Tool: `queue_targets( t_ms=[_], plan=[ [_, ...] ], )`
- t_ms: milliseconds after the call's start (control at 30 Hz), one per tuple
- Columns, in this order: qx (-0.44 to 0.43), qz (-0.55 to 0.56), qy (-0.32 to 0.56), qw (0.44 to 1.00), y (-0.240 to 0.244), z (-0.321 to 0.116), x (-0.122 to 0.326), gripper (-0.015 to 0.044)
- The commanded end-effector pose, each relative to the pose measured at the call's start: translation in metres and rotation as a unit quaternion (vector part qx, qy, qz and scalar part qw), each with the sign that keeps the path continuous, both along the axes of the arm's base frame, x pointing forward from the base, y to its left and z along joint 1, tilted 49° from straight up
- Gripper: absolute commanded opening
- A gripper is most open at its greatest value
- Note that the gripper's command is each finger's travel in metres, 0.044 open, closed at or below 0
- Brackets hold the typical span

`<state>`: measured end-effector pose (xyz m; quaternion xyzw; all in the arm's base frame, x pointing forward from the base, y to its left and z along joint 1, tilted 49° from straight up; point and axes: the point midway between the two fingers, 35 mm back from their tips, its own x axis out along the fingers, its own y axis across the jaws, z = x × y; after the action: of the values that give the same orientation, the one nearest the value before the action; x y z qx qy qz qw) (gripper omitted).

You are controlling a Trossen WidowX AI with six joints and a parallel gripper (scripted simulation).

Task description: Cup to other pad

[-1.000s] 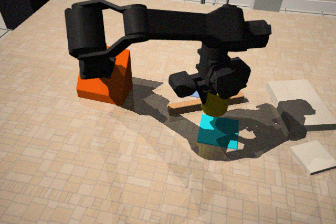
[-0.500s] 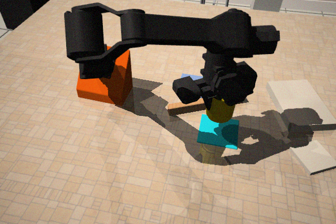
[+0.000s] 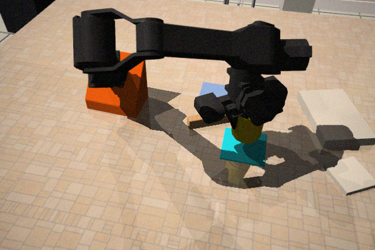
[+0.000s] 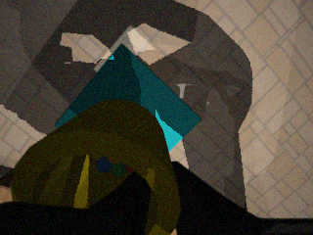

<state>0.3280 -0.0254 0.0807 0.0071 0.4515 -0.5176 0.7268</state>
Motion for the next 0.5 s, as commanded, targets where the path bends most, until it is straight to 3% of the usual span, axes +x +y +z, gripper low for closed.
queue_targets(
  t_ms=[0,467],
  plan=[
    [-0.003,0.003,0.003,1.0,-0.005,-0.005,-0.001,0.0],
    [-0.004,0.003,0.003,1.0,-0.021,-0.018,0.0,0.0]
  ],
)
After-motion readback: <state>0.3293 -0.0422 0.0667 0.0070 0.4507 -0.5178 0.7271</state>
